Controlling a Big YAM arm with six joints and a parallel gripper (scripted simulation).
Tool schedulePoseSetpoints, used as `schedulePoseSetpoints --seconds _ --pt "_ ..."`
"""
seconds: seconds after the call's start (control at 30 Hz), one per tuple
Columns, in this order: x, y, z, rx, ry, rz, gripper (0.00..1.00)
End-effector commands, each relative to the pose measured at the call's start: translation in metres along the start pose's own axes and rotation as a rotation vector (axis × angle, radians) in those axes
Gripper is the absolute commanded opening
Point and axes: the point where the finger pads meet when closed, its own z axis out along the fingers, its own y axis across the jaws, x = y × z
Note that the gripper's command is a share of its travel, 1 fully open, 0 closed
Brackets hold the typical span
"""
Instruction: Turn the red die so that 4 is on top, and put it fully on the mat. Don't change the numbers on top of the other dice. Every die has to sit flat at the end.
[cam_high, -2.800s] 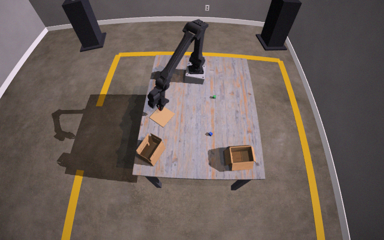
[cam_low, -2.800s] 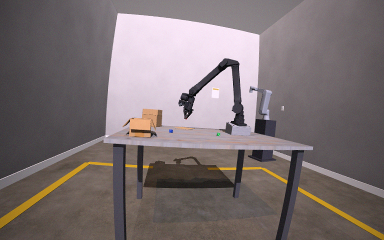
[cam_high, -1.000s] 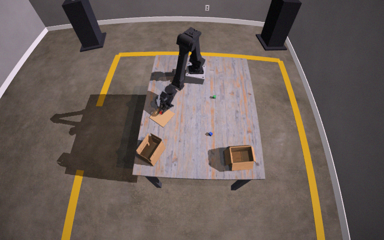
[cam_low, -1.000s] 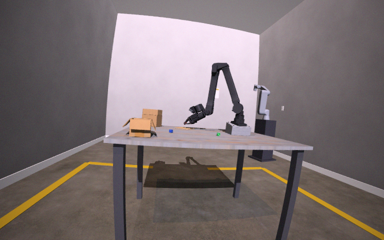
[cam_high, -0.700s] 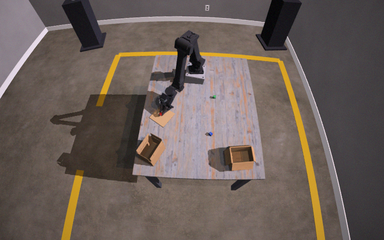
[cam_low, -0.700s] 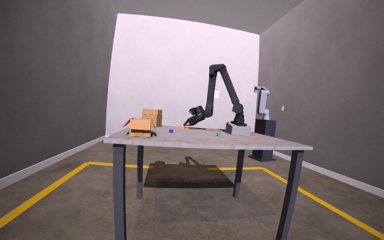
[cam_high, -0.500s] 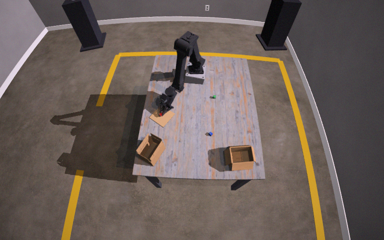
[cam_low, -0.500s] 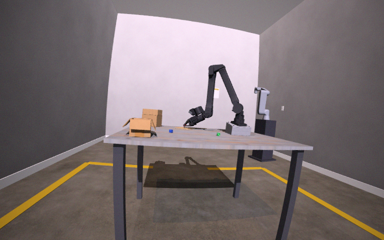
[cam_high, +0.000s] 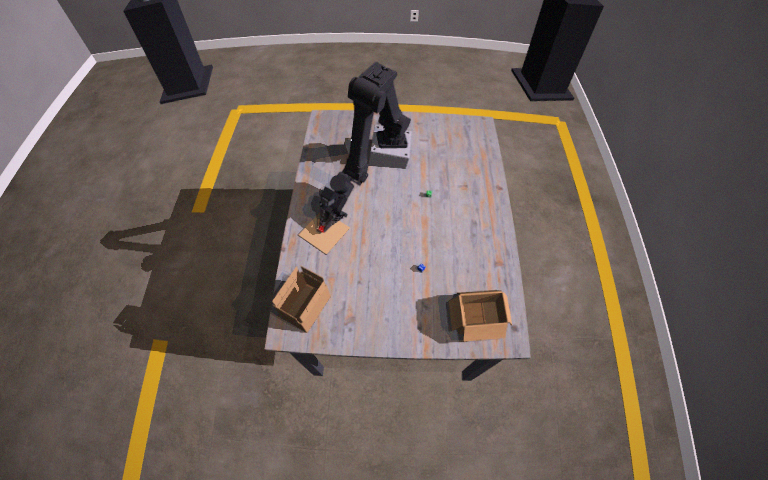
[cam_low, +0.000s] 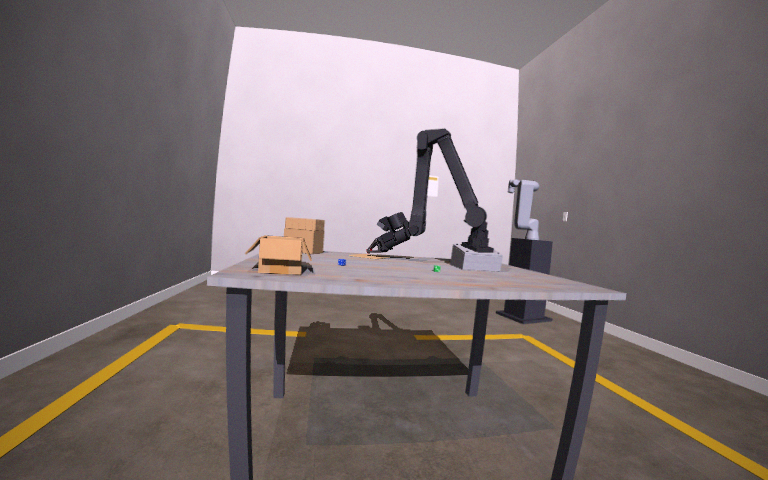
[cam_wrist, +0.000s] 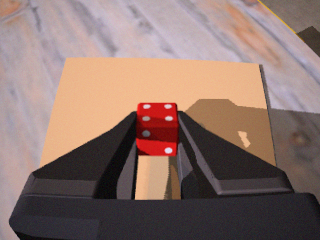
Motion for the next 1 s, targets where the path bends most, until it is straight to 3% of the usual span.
schedulePoseSetpoints --seconds 0.0,0.97 --pt "-0.0116 0.0051 0.006 -0.009 -0.033 0.001 0.15" --pt "-0.0048 0.0063 0.0094 -0.011 -0.03 0.0 0.15"
